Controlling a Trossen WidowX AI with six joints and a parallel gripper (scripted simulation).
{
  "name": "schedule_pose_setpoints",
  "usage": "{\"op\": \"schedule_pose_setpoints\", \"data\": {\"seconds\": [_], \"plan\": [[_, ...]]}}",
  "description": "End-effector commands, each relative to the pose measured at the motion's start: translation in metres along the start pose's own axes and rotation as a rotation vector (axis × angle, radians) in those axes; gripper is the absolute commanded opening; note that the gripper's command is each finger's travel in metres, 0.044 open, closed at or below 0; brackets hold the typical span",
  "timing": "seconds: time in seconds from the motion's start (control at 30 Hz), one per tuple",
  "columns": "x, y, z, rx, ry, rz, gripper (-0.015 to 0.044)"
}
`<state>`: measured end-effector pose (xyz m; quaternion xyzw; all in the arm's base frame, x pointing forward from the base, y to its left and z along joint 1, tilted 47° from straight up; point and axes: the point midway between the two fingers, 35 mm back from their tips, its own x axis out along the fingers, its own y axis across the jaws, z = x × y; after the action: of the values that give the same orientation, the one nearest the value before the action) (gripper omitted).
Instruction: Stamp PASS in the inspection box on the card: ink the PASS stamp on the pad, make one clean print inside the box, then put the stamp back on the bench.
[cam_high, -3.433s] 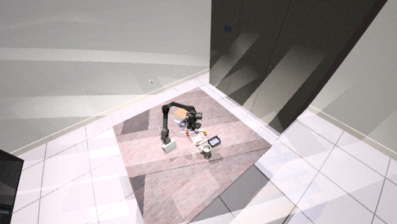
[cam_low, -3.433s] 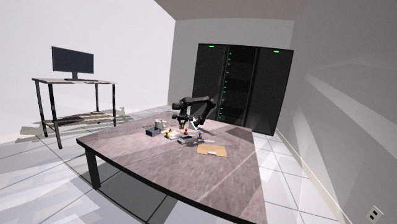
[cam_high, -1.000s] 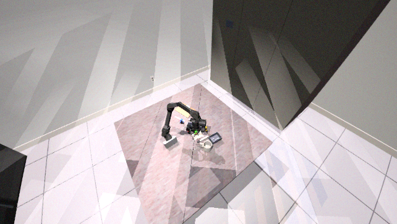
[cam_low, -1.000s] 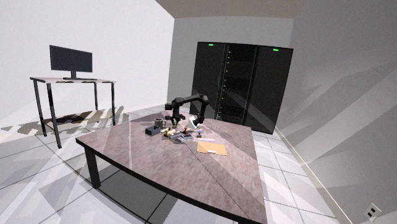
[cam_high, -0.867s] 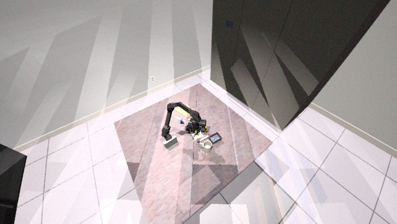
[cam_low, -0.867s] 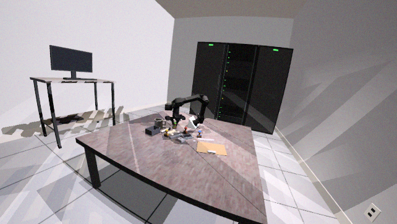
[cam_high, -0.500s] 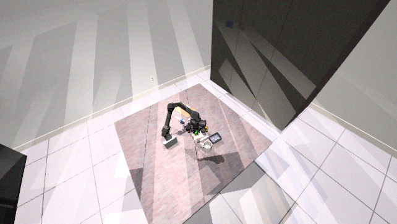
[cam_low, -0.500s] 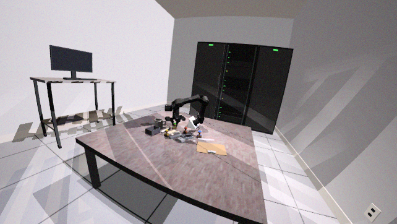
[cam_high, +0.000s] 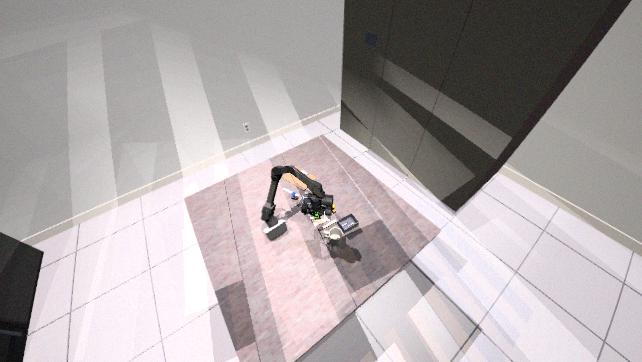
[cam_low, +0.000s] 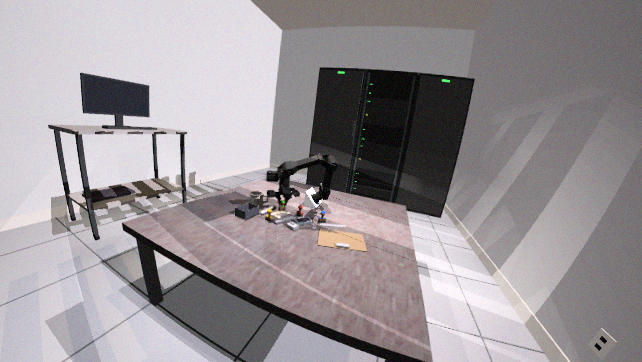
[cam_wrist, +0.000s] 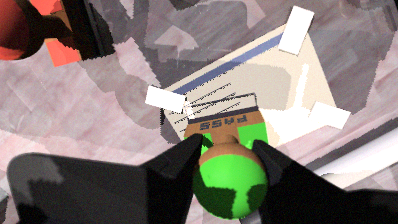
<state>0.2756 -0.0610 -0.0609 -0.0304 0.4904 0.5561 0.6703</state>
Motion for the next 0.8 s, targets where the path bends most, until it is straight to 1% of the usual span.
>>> {"op": "schedule_pose_setpoints", "data": {"seconds": [0.0,0.77], "plan": [[0.004,0.0,0.0,0.004,-0.004,0.002,0.0],[0.014,0.002,0.0,0.004,-0.005,0.003,0.0]]}}
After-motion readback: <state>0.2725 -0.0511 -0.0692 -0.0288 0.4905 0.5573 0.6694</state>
